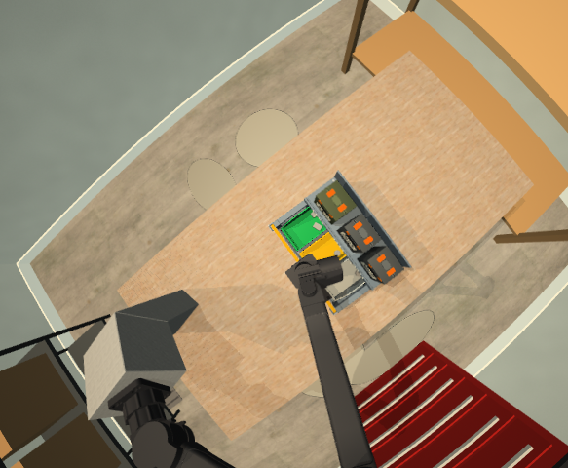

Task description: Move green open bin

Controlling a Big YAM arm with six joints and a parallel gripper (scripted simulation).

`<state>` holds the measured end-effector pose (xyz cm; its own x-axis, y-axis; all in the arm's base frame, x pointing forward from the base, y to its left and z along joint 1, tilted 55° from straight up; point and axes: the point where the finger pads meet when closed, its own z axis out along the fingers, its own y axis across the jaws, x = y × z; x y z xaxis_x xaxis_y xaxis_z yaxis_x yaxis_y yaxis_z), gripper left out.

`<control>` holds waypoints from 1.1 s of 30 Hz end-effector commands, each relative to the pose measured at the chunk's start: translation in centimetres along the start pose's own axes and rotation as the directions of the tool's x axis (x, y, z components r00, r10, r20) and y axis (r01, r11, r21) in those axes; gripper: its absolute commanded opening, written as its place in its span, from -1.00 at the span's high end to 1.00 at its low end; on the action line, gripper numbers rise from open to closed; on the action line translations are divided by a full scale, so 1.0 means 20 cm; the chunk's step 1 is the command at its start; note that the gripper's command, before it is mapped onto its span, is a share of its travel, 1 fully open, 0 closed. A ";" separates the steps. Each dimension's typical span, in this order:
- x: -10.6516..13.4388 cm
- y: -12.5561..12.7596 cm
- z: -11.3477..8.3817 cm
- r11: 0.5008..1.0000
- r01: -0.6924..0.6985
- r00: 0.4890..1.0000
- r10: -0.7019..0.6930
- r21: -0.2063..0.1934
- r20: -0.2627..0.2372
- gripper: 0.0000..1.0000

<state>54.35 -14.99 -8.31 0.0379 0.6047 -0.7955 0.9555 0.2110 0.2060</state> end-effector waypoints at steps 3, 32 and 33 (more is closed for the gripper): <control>0.01 -0.01 0.02 1.000 0.006 1.000 -0.006 0.002 0.000 1.00; 0.01 -0.01 0.02 1.000 0.006 1.000 -0.006 0.002 0.000 1.00; 0.01 -0.01 0.02 1.000 0.006 1.000 -0.006 0.002 0.000 1.00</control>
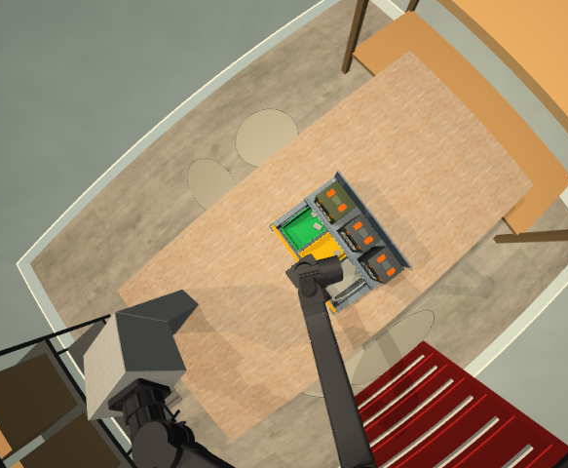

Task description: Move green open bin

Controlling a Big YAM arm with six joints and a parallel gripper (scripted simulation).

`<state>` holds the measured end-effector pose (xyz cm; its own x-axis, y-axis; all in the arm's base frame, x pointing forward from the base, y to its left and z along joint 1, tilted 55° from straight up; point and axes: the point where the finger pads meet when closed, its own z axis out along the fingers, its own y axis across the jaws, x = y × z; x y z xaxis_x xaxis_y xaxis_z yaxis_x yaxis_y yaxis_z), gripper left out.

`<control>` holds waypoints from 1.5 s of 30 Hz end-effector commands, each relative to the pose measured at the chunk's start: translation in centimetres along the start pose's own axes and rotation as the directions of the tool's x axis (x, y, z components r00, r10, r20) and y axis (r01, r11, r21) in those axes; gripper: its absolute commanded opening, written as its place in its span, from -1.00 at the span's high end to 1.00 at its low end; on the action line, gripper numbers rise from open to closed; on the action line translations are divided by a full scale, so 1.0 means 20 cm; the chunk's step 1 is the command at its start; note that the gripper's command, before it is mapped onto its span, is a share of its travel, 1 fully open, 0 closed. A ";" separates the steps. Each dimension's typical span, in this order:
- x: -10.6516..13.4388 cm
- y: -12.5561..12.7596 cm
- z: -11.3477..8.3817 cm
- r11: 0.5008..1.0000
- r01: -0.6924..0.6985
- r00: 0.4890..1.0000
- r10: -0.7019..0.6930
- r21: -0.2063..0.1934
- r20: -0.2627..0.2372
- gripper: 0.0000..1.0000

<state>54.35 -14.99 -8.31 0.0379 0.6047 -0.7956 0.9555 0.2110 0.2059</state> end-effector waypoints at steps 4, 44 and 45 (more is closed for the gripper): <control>0.01 -0.01 0.02 1.000 0.006 1.000 -0.006 0.002 0.000 1.00; 0.01 0.04 -0.09 1.000 0.001 1.000 -0.001 -0.023 -0.003 1.00; 0.01 0.04 -0.09 1.000 0.001 1.000 -0.001 -0.023 -0.003 1.00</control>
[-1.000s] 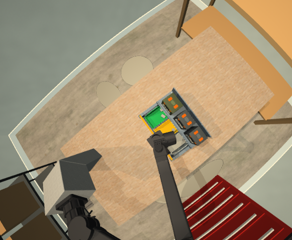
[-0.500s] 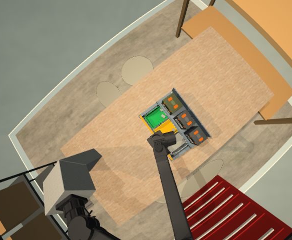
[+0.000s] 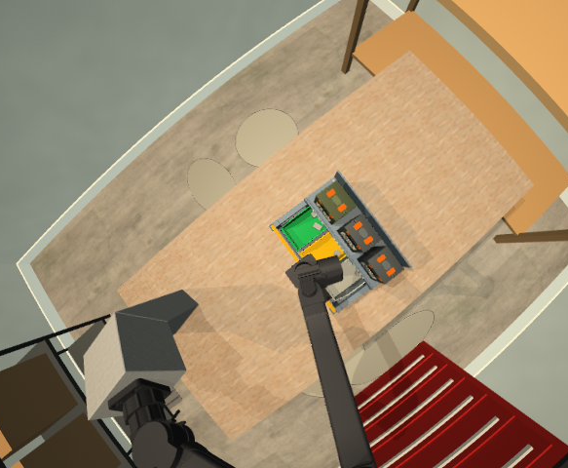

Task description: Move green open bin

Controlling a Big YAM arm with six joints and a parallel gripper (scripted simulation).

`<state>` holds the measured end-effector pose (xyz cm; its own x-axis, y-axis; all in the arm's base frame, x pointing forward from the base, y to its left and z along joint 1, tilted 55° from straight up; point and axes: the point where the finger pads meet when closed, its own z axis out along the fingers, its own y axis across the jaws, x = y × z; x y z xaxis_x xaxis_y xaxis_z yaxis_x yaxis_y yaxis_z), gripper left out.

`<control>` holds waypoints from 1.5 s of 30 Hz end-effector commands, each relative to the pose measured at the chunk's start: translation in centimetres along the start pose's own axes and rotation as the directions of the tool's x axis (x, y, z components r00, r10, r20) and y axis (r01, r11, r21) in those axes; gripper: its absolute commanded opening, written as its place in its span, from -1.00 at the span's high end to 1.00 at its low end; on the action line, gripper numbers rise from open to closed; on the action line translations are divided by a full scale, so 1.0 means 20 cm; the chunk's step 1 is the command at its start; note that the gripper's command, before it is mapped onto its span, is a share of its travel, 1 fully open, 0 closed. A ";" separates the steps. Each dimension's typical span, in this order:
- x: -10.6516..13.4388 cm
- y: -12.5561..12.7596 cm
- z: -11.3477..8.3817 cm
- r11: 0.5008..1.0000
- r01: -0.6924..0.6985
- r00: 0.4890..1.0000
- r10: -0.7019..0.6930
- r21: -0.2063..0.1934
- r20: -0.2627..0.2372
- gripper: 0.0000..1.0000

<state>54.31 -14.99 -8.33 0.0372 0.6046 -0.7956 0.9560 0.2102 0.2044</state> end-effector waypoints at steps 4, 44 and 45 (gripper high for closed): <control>0.01 0.04 -0.09 1.000 0.002 1.000 -0.002 -0.024 -0.003 1.00; 0.01 0.04 -0.24 1.000 -0.001 1.000 0.001 -0.025 -0.002 1.00; 0.01 0.04 -0.25 1.000 -0.002 1.000 0.002 -0.026 -0.002 1.00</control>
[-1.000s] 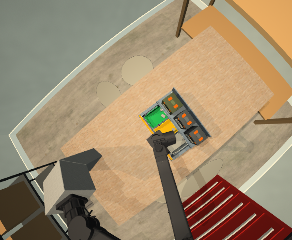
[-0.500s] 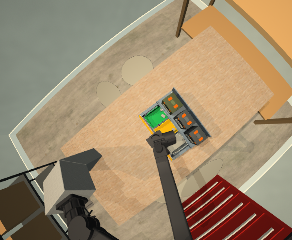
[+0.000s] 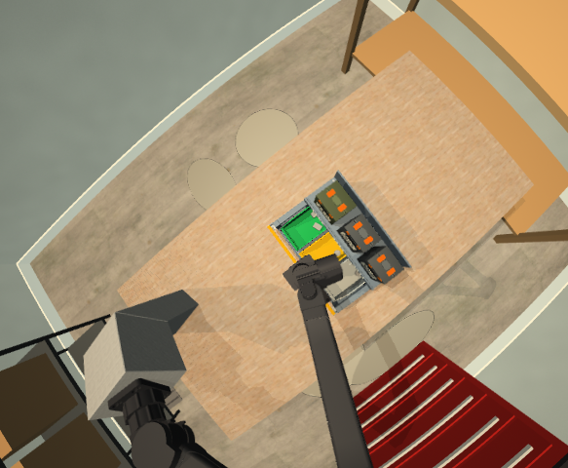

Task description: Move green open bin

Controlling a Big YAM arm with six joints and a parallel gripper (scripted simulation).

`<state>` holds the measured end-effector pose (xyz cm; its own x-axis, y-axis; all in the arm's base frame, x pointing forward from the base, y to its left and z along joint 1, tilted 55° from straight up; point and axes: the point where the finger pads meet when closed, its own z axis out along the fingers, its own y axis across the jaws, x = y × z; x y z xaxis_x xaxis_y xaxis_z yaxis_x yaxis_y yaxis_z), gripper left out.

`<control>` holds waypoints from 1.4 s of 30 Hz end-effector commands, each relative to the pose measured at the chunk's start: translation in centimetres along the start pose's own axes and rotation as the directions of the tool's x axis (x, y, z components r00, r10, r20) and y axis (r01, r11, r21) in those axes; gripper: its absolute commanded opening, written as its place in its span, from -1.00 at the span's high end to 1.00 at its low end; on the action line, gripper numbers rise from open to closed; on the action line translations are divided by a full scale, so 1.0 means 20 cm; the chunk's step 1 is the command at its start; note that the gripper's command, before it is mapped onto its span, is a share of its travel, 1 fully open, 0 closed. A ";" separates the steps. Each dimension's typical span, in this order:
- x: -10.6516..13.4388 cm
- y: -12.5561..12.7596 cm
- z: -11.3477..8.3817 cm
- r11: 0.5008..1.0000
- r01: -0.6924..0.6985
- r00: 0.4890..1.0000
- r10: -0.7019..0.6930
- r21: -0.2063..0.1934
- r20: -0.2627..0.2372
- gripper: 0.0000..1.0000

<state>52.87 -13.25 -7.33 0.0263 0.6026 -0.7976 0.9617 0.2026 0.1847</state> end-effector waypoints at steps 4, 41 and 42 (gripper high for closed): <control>0.00 0.08 -0.16 0.999 -0.012 1.000 0.012 -0.044 -0.002 1.00; -0.01 0.07 -0.36 0.999 -0.013 1.000 0.013 -0.045 -0.002 1.00; -0.01 0.07 -0.36 0.999 -0.014 1.000 0.014 -0.045 -0.002 1.00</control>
<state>51.74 -9.65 -4.59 0.0261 0.6018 -0.7982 0.9608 0.2054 0.1862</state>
